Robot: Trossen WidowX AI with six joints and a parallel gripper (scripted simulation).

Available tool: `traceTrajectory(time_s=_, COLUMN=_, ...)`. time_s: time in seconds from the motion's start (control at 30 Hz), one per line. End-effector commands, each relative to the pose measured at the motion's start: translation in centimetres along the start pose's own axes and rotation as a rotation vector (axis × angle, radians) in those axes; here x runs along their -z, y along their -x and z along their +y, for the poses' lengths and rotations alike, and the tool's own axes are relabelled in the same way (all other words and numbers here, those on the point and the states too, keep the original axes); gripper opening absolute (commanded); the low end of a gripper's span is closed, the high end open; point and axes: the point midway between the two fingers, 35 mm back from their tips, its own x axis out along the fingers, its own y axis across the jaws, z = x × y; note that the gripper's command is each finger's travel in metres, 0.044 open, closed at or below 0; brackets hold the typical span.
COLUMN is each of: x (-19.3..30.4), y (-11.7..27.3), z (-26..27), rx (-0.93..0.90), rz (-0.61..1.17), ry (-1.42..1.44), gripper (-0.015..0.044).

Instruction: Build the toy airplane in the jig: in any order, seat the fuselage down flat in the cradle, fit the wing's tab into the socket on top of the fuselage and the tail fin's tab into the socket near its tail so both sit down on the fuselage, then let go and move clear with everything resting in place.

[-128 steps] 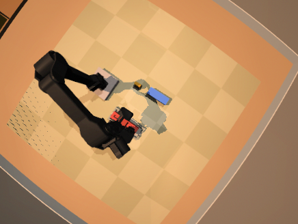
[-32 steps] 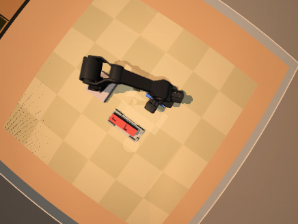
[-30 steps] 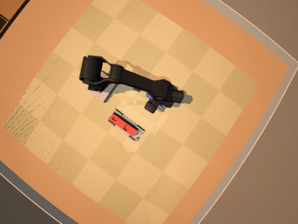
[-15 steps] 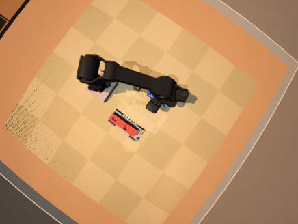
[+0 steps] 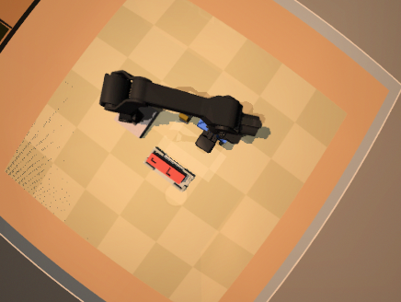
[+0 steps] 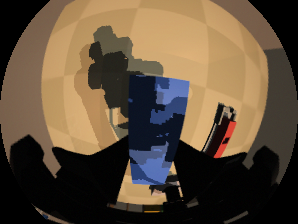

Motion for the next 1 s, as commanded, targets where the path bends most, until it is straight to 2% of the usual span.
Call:
traceTrajectory(time_s=0.0, x=0.0, y=1.7, z=0.0, rx=-0.006, rz=-0.011, ry=-0.006, gripper=0.0000)
traceTrajectory(time_s=0.27, x=0.5, y=3.8, z=-0.2, rx=-0.004, rz=-0.006, ry=-0.008, gripper=0.0000)
traceTrajectory(time_s=0.97, x=-0.1, y=2.8, z=-6.2, rx=0.000, rz=-0.007, ry=0.328, gripper=0.0000)
